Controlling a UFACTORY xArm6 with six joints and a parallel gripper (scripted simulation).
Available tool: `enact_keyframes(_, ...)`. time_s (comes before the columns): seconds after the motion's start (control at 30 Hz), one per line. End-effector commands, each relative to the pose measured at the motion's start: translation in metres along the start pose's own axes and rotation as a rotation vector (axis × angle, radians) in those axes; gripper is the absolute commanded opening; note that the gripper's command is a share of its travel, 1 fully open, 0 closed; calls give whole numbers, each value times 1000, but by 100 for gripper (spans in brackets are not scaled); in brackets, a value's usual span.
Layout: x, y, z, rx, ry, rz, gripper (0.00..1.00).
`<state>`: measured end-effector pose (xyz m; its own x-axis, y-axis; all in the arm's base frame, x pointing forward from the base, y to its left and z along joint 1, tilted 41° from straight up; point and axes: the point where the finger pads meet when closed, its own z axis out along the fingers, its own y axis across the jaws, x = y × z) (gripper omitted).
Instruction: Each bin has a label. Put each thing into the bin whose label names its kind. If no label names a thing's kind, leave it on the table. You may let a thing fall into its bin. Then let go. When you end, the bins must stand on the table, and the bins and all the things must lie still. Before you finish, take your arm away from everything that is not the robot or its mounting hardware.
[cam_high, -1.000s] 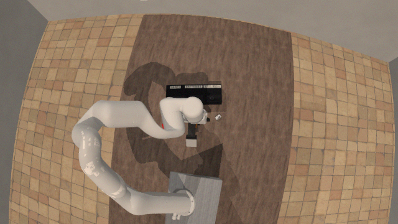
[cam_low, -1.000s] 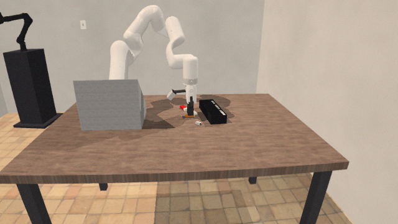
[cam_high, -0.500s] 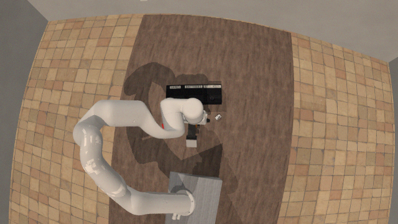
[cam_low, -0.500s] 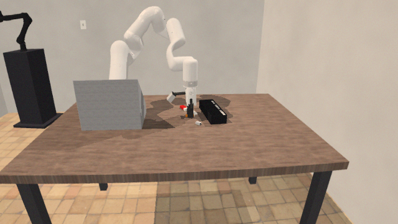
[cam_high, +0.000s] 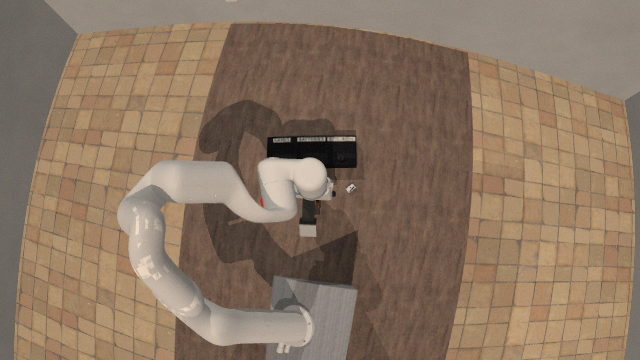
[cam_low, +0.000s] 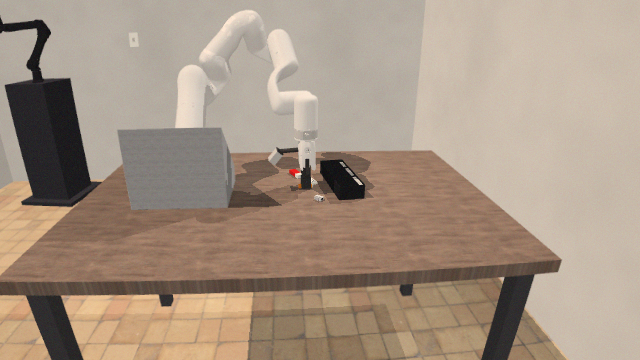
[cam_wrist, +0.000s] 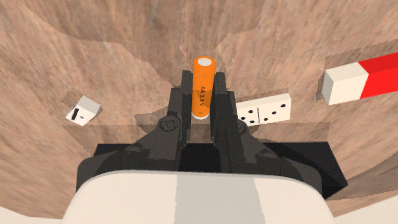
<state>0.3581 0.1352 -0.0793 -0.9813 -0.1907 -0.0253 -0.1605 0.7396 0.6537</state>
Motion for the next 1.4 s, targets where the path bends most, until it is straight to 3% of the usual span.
enact_keyframes(0.0,-1,0,-1,1,-2,-1,0)
enact_keyframes(0.73,-1,0,-1,1,-3,-1,0)
enact_keyframes(1.37,-1,0,-57,1,-3,-1,0)
